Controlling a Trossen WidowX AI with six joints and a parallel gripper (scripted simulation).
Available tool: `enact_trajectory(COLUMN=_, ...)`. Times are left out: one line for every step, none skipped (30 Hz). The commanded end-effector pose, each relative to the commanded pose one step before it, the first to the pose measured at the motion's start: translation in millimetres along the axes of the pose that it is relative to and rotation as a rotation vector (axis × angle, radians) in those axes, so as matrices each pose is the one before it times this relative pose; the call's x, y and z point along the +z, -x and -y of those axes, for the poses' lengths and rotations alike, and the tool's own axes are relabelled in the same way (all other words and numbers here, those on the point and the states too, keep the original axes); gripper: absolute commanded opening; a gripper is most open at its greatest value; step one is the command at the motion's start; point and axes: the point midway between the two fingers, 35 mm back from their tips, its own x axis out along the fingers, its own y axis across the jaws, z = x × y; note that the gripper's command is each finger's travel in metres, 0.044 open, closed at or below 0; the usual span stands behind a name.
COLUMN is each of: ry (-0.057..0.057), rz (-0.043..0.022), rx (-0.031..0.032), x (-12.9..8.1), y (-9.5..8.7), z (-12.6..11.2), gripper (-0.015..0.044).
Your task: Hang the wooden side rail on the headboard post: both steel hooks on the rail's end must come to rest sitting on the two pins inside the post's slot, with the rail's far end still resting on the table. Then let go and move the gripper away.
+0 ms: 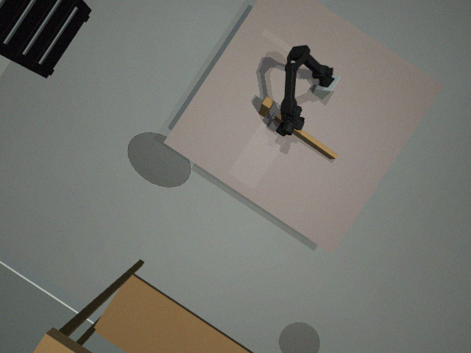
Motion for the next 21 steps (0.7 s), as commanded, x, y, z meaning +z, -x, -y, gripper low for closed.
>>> enact_trajectory(ry=0.0046, rz=0.0059, rx=-0.00569, x=1.02, y=2.24, z=0.17, gripper=0.0)
enact_trajectory(ry=0.0, rz=-0.00001, rx=0.0, x=-0.11, y=-0.11, z=0.01, gripper=0.0)
enact_trajectory(ry=0.0, rz=-0.00001, rx=0.0, x=-0.11, y=-0.11, z=0.05, gripper=0.0)
enact_trajectory(ry=0.0, rz=-0.00001, rx=-0.00001, x=-0.11, y=-0.11, z=0.09, gripper=0.0)
enact_trajectory(ry=0.0, rz=-0.00001, rx=-0.00001, x=-0.11, y=-0.11, z=0.11, gripper=0.0)
enact_trajectory(ry=0.0, rz=-0.00001, rx=-0.00001, x=-0.11, y=-0.11, z=0.11, gripper=0.0)
enact_trajectory(ry=0.0, rz=-0.00001, rx=-0.00001, x=-0.11, y=-0.11, z=0.11, gripper=0.0)
enact_trajectory(ry=0.0, rz=-0.00001, rx=-0.00001, x=-0.11, y=-0.11, z=0.09, gripper=0.0)
enact_trajectory(ry=0.0, rz=-0.00001, rx=0.0, x=-0.11, y=-0.11, z=0.03, gripper=0.0)
enact_trajectory(ry=0.0, rz=-0.00001, rx=0.0, x=-0.11, y=-0.11, z=0.0, gripper=0.0)
enact_trajectory(ry=0.0, rz=-0.00001, rx=0.0, x=-0.11, y=-0.11, z=-0.01, gripper=0.0)
enact_trajectory(ry=0.0, rz=-0.00001, rx=0.0, x=-0.11, y=-0.1, z=-0.03, gripper=0.0)
enact_trajectory(ry=0.0, rz=-0.00001, rx=0.0, x=-0.11, y=-0.02, z=-0.06, gripper=0.0)
enact_trajectory(ry=0.0, rz=0.0, rx=0.00001, x=-0.11, y=0.04, z=-0.09, gripper=0.0)
enact_trajectory(ry=0.0, rz=0.0, rx=0.00001, x=-0.11, y=0.06, z=-0.11, gripper=0.0)
enact_trajectory(ry=0.0, rz=0.0, rx=0.00001, x=-0.11, y=0.07, z=-0.1, gripper=0.0)
enact_trajectory(ry=0.0, rz=0.0, rx=0.0, x=-0.11, y=0.08, z=-0.07, gripper=0.0)
enact_trajectory(ry=0.0, rz=0.0, rx=0.0, x=-0.11, y=0.07, z=-0.03, gripper=0.0)
enact_trajectory(ry=0.0, rz=0.0, rx=0.0, x=-0.1, y=0.06, z=0.01, gripper=0.0)
enact_trajectory(ry=0.0, rz=0.0, rx=0.0, x=-0.11, y=0.06, z=0.04, gripper=0.0)
enact_trajectory(ry=0.0, rz=0.0, rx=0.0, x=-0.11, y=0.06, z=0.03, gripper=0.0)
